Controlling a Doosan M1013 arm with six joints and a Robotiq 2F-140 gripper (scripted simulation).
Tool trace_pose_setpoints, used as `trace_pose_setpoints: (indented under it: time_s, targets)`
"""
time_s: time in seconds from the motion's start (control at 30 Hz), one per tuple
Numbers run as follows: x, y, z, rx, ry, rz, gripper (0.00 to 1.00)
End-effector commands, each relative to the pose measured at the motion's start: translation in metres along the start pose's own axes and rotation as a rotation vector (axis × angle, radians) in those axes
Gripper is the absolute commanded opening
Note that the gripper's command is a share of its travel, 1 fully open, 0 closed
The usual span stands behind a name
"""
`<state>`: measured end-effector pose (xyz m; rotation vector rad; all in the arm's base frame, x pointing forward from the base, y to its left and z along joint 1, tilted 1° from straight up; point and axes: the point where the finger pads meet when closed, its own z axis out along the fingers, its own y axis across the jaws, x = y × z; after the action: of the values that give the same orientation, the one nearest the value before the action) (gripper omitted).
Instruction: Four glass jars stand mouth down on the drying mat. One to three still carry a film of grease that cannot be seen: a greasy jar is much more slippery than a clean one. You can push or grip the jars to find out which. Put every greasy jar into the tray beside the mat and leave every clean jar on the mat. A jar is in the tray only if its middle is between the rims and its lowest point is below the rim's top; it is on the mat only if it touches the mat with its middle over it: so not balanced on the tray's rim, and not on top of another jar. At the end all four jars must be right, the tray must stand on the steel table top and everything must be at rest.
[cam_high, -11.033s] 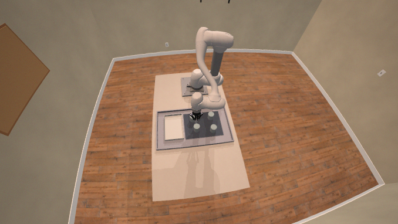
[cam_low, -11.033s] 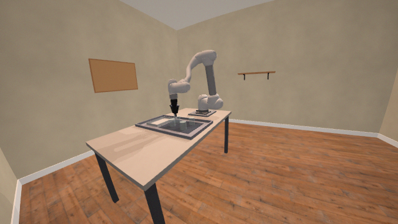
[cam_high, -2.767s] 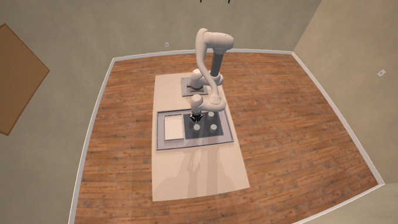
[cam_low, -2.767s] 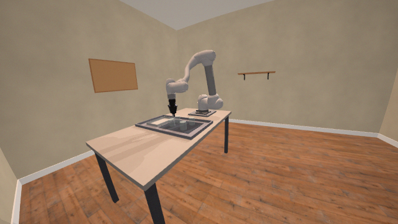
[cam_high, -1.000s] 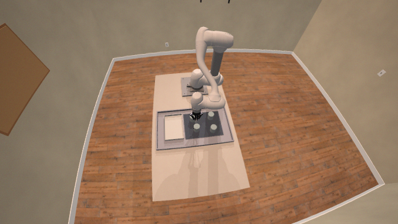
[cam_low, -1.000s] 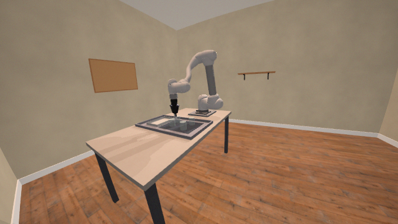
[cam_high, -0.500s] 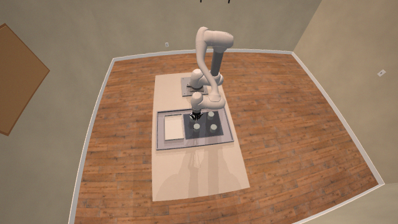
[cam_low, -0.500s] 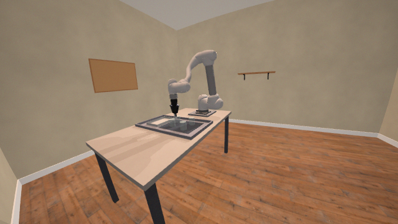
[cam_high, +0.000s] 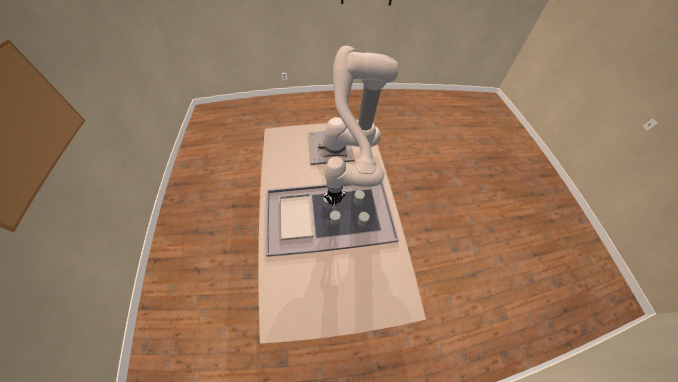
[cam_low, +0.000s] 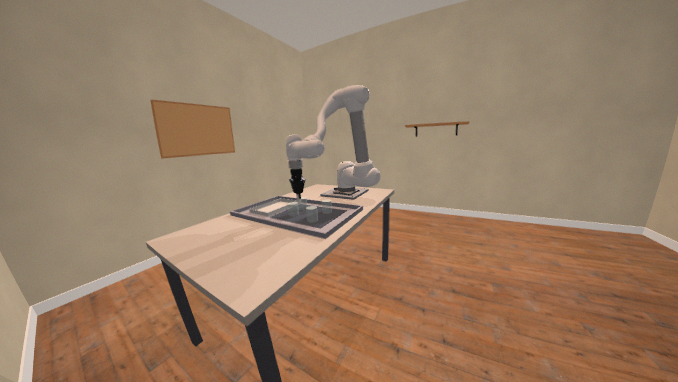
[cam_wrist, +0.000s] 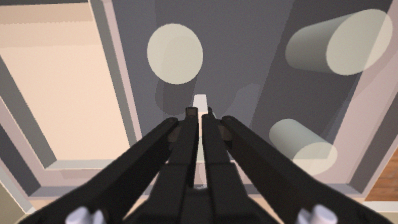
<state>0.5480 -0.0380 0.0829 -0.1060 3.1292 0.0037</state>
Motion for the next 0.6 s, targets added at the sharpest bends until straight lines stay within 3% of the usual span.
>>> trace_pose_setpoints:
  time_s: [0.0,0.33,0.5,0.57]
  targets:
    - [0.005,-0.001,0.002,-0.002,0.002,-0.002,0.0]
    - [0.005,-0.001,0.002,-0.002,0.002,-0.002,0.0]
    - [0.004,-0.002,-0.036,-0.002,0.002,-0.002,0.0]
    - [0.004,-0.002,-0.036,-0.002,0.002,-0.002,0.0]
